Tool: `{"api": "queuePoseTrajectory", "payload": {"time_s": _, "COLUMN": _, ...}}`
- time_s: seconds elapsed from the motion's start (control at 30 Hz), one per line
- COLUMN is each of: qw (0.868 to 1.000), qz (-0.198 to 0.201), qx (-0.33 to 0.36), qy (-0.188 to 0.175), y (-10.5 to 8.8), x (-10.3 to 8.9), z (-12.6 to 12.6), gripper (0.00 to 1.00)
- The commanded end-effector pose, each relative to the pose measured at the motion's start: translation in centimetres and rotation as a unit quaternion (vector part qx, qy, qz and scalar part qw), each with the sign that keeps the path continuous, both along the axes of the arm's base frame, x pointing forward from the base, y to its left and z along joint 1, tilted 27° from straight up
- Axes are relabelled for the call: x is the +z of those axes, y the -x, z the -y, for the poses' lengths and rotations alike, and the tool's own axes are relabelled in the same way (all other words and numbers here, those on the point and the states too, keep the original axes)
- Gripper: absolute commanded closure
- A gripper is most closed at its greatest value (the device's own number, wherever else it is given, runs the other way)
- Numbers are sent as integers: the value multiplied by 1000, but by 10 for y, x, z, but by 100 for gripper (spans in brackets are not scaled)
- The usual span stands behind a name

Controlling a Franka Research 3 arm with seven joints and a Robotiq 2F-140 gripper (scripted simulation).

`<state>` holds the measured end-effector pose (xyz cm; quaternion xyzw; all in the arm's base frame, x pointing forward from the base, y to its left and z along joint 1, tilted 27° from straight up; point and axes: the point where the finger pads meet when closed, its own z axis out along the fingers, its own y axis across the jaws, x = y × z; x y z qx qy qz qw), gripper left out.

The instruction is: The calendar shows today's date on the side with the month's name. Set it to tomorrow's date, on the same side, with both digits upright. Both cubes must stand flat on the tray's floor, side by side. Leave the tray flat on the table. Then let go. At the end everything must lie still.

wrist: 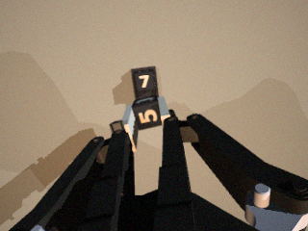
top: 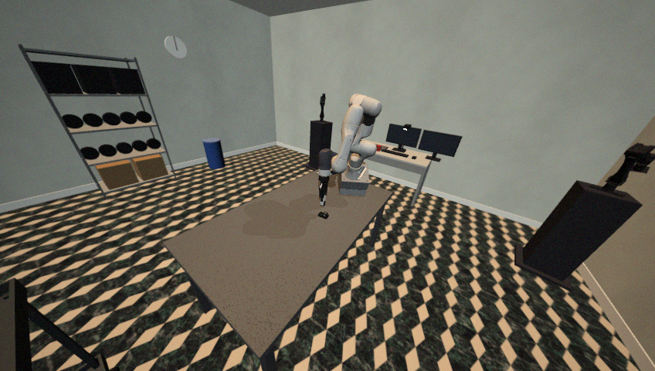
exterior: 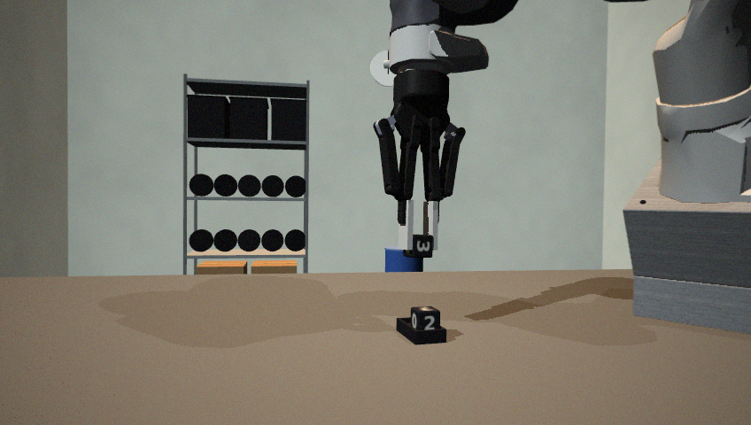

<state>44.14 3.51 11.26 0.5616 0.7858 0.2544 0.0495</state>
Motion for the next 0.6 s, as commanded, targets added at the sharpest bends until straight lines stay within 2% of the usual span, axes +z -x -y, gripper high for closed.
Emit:
{"api": "queuePoseTrajectory", "payload": {"time_s": 0.0, "qw": 998, "qz": -28, "qx": -59, "qy": 3, "y": -1, "x": 3, "z": 5, "gripper": 84}}
{"api": "queuePoseTrajectory", "payload": {"time_s": 0.57, "qw": 998, "qz": -28, "qx": -59, "qy": 3, "y": -3, "x": -3, "z": 3, "gripper": 84}}
